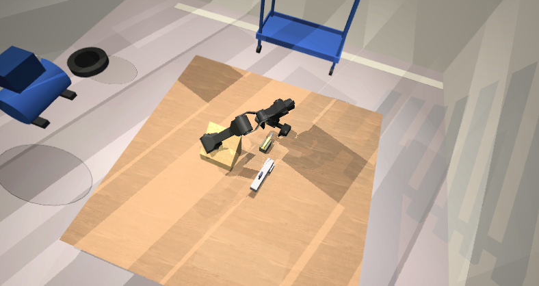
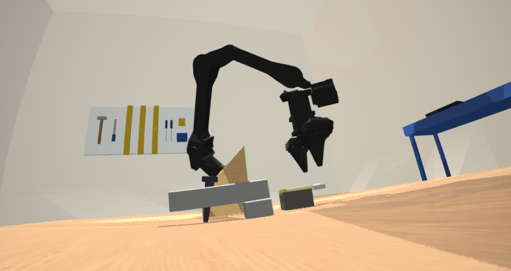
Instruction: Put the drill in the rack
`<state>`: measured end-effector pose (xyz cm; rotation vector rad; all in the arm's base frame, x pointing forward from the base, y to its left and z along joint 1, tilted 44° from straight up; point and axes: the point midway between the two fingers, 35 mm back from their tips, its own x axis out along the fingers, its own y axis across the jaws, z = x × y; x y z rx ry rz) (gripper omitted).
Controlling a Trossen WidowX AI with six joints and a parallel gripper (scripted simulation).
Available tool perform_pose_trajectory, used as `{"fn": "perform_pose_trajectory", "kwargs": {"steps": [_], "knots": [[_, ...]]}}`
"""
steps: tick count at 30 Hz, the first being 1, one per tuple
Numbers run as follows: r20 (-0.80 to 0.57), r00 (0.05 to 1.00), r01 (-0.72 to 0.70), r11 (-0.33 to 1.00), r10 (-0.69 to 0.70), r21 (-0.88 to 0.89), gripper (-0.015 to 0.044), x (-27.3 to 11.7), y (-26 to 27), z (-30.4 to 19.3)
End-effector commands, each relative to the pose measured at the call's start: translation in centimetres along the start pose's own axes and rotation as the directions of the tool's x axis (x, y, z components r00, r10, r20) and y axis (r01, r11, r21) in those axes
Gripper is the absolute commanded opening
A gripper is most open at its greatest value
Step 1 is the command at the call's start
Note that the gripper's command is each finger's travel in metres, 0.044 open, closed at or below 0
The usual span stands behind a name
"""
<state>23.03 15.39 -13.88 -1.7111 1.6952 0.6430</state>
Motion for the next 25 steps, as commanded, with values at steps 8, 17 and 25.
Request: {"fn": "perform_pose_trajectory", "kwargs": {"steps": [8, 17, 25], "knots": [[0.336, 0.942, -0.079, 0.949, -0.03, 0.305, 0.044, -7.2, 1.6, 3.7], [0.749, 0.662, -0.456, 0.773, -0.037, 0.441, 0.044, -19.5, 5.3, 6.8], [0.956, 0.287, -0.79, 0.58, 0.068, 0.196, 0.044, -31.0, 11.2, 5.5]]}}
